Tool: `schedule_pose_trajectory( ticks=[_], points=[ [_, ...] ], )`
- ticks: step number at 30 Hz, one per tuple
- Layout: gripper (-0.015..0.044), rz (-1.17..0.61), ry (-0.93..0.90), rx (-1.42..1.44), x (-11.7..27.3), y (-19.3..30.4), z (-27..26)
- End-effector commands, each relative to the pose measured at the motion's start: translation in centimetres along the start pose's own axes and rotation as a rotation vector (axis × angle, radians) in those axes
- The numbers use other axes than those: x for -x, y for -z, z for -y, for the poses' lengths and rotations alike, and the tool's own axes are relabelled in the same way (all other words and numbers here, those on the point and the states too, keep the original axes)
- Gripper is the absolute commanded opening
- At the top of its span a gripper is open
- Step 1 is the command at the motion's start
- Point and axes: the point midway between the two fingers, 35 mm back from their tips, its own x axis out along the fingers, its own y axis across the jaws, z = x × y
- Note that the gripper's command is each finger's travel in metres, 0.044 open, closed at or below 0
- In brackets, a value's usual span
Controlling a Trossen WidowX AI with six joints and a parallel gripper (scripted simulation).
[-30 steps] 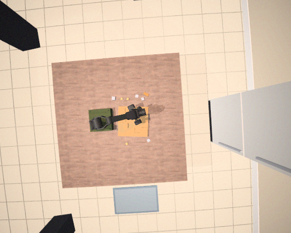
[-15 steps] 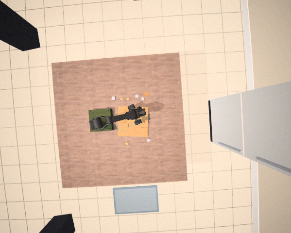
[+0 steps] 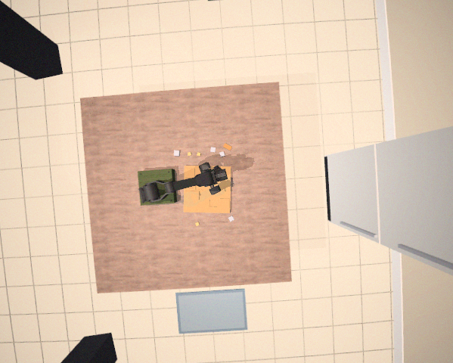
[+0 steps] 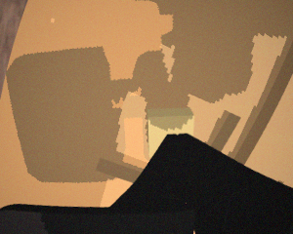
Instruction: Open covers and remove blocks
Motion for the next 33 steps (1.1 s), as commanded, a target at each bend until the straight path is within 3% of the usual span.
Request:
schedule_pose_trajectory(
  ticks=[1, 33],
  points=[
    [0.0, -0.01, -0.005, -0.001, -0.68, 0.2, -0.13],
    [0.0, -0.009, -0.007, -0.009, -1.33, 0.46, -0.41]
  ],
)
